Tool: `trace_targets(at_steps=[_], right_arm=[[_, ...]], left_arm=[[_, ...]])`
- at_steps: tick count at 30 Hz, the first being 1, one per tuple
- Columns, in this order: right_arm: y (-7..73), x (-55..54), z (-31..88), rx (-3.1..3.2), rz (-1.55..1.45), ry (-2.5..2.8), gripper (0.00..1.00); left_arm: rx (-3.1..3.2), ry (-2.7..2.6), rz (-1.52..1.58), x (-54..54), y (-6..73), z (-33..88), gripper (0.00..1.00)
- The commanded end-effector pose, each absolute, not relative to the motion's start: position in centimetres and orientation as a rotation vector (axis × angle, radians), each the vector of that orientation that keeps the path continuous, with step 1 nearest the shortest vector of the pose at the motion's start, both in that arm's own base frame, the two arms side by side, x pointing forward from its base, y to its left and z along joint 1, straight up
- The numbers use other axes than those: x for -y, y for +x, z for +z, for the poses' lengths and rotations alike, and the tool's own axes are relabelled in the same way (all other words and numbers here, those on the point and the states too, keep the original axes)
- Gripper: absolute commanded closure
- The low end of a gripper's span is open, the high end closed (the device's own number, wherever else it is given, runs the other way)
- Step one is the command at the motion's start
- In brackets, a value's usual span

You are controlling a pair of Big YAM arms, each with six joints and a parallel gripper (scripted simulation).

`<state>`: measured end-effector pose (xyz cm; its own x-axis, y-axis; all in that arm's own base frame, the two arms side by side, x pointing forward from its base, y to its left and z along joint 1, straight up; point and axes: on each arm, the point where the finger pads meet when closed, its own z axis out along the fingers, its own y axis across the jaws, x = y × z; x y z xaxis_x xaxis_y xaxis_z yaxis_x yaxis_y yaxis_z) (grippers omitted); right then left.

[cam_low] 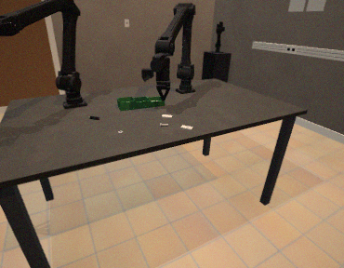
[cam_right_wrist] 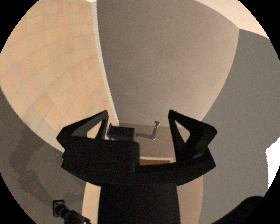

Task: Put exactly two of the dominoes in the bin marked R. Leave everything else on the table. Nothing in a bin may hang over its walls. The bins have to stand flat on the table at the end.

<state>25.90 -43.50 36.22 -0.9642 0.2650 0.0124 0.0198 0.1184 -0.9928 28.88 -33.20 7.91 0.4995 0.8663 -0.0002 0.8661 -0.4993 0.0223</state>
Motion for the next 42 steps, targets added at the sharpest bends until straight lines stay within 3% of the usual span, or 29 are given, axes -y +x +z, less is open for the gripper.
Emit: trace_targets(at_steps=[1, 11, 17, 42], right_arm=[[25.5, 43.7, 36.7, 2.195, 1.956, -0.304, 0.0], [25.5, 43.7, 36.7, 2.195, 1.956, -0.304, 0.0], [25.5, 43.7, 36.7, 2.195, 1.956, -0.304, 0.0], [25.5, 43.7, 36.7, 2.195, 1.956, -0.304, 0.0]], left_arm=[[-1.341, 2.808, 0.012, 35.0, 32.8, 9.1, 0.61], [-1.299, 2.828, 0.013, 35.8, 37.9, 9.0, 0.61], [-1.273, 2.855, 0.005, 35.1, 34.9, 9.0, 0.61], [-1.285, 2.832, 0.016, 35.3, 35.4, 9.8, 0.61]])
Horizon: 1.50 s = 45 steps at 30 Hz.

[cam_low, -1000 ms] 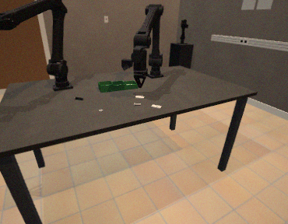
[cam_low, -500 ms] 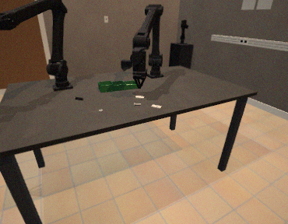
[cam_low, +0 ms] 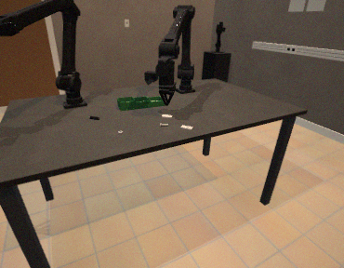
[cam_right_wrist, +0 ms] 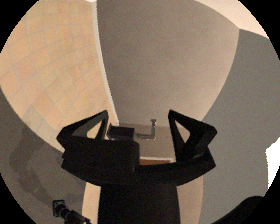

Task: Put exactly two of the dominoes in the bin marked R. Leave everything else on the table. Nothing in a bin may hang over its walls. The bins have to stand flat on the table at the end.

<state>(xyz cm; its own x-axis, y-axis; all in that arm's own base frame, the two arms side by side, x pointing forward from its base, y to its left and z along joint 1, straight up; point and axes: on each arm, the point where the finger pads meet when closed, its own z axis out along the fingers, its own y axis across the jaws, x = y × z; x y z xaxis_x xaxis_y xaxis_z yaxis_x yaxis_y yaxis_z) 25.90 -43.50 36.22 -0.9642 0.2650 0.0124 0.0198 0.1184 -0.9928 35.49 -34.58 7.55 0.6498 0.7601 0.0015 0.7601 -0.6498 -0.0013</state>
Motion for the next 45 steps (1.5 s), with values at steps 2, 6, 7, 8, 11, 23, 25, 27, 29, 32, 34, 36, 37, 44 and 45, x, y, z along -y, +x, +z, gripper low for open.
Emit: trace_targets(at_steps=[2, 6, 7, 8, 11, 23, 25, 27, 29, 32, 34, 36, 37, 44, 45], right_arm=[[25.5, 43.7, 36.7, 2.195, 1.956, -0.304, 0.0], [25.5, 43.7, 36.7, 2.195, 1.956, -0.304, 0.0], [25.5, 43.7, 36.7, 2.195, 1.956, -0.304, 0.0], [25.5, 43.7, 36.7, 2.195, 1.956, -0.304, 0.0], [25.5, 43.7, 36.7, 2.195, 1.956, -0.304, 0.0], [25.5, 43.7, 36.7, 2.195, 1.956, -0.304, 0.0], [25.5, 43.7, 36.7, 2.195, 1.956, -0.304, 0.0], [25.5, 43.7, 36.7, 2.195, 1.956, -0.304, 0.0], [25.5, 43.7, 36.7, 2.195, 1.956, -0.304, 0.0], [25.5, 43.7, 36.7, 2.195, 1.956, -0.304, 0.0], [25.5, 43.7, 36.7, 2.195, 1.956, -0.304, 0.0], [25.5, 43.7, 36.7, 2.195, 1.956, -0.304, 0.0], [25.5, 43.7, 36.7, 2.195, 1.956, -0.304, 0.0], [25.5, 43.7, 36.7, 2.195, 1.956, -0.304, 0.0], [25.5, 43.7, 36.7, 2.195, 1.956, -0.304, 0.0]], left_arm=[[1.315, -2.891, -0.018, 35.4, 35.5, 9.9, 0.61], [1.32, -2.895, -0.022, 35.5, 35.7, 10.2, 0.61], [1.32, -2.897, -0.022, 35.5, 35.7, 10.3, 0.61], [1.321, -2.898, -0.023, 35.6, 35.8, 10.3, 0.61], [1.322, -2.901, -0.026, 35.7, 35.9, 10.5, 0.61], [1.331, -2.92, -0.038, 36.5, 36.6, 11.3, 0.61], [1.328, -2.913, -0.034, 36.5, 36.6, 11.0, 0.61], [1.325, -2.906, -0.029, 36.5, 36.6, 10.6, 0.61], [1.325, -2.906, -0.029, 36.5, 36.6, 10.6, 0.61], [1.322, -2.899, -0.024, 36.7, 36.9, 8.3, 0.61], [1.303, -2.858, 0.003, 35.3, 35.5, 5.8, 0.61], [1.303, -2.857, 0.003, 35.2, 35.5, 5.0, 0.61], [1.303, -2.857, 0.003, 35.2, 35.4, 4.6, 0.61], [1.303, -2.857, 0.003, 35.1, 35.4, 1.8, 0.61], [1.303, -2.857, 0.003, 35.1, 35.4, 1.8, 0.61]])
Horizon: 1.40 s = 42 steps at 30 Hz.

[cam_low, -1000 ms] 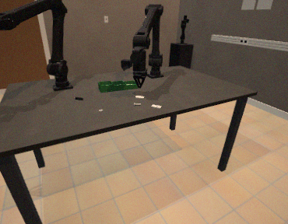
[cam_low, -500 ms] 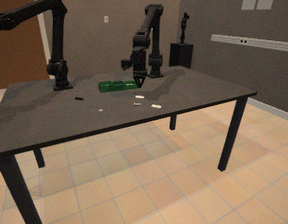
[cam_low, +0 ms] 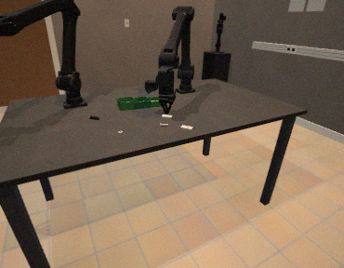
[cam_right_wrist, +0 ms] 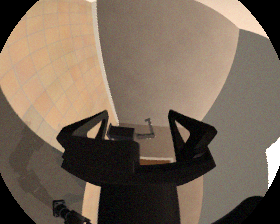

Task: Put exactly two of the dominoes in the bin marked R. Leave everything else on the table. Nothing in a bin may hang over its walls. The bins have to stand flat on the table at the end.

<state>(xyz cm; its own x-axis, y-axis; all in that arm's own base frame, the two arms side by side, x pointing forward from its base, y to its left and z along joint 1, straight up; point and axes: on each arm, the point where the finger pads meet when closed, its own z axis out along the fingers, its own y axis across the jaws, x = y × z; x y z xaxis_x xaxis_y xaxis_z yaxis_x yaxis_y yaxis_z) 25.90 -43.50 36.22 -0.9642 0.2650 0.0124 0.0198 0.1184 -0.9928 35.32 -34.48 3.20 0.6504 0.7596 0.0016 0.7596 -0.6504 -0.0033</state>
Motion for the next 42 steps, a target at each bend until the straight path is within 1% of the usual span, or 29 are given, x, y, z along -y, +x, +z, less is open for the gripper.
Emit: trace_targets(at_steps=[1, 2, 10, 15, 42], right_arm=[[25.5, 43.7, 36.7, 2.195, 1.956, -0.304, 0.0], [25.5, 43.7, 36.7, 2.195, 1.956, -0.304, 0.0], [25.5, 43.7, 36.7, 2.195, 1.956, -0.304, 0.0], [25.5, 43.7, 36.7, 2.195, 1.956, -0.304, 0.0], [25.5, 43.7, 36.7, 2.195, 1.956, -0.304, 0.0]], left_arm=[[1.303, -2.857, 0.003, 35.1, 35.4, 1.8, 0.61], [1.324, -2.902, -0.027, 36.8, 37.2, 3.5, 0.61], [1.324, -2.902, -0.027, 37.0, 37.5, 3.2, 0.61], [1.303, -2.857, 0.004, 35.2, 35.7, 0.8, 0.61], [1.304, -2.858, 0.003, 34.6, 35.7, 0.3, 0.61]])
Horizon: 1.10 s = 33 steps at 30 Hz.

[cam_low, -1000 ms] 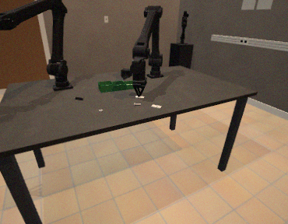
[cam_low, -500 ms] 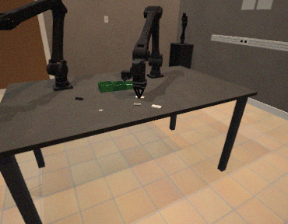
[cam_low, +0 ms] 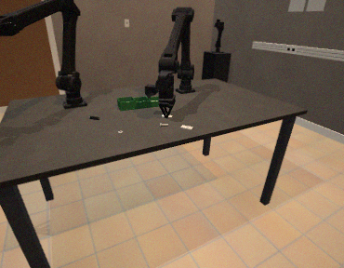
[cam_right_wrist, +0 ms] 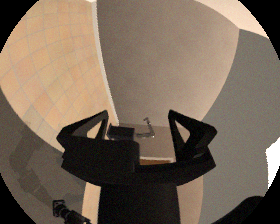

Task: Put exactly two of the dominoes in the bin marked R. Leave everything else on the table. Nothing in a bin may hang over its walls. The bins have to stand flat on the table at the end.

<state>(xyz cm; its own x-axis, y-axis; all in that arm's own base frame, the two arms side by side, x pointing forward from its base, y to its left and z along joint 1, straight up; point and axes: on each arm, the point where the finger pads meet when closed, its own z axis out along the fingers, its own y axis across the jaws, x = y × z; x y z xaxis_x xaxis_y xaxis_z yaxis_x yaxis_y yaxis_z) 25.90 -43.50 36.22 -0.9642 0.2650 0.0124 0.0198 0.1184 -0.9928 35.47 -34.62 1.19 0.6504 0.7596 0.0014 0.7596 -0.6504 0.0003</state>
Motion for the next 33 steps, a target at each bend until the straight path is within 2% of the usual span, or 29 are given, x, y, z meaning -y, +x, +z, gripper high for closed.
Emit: trace_targets(at_steps=[1, 10, 11, 33], right_arm=[[25.52, 43.74, 36.75, 2.195, 1.956, -0.304, 0.0], [25.52, 43.74, 36.75, 2.195, 1.956, -0.304, 0.0], [25.52, 43.74, 36.75, 2.195, 1.956, -0.304, 0.0], [25.52, 43.74, 36.75, 2.195, 1.956, -0.304, 0.0]], left_arm=[[1.307, -2.864, -0.002, 34.9, 35.96, 0.51, 0.61], [1.311, -2.865, -0.003, 34.86, 36.13, 0.53, 0.61], [1.312, -2.863, -0.002, 34.81, 36.11, 0.49, 0.8], [1.31, -2.854, 0.004, 34.33, 35.87, 0.07, 0.8]])
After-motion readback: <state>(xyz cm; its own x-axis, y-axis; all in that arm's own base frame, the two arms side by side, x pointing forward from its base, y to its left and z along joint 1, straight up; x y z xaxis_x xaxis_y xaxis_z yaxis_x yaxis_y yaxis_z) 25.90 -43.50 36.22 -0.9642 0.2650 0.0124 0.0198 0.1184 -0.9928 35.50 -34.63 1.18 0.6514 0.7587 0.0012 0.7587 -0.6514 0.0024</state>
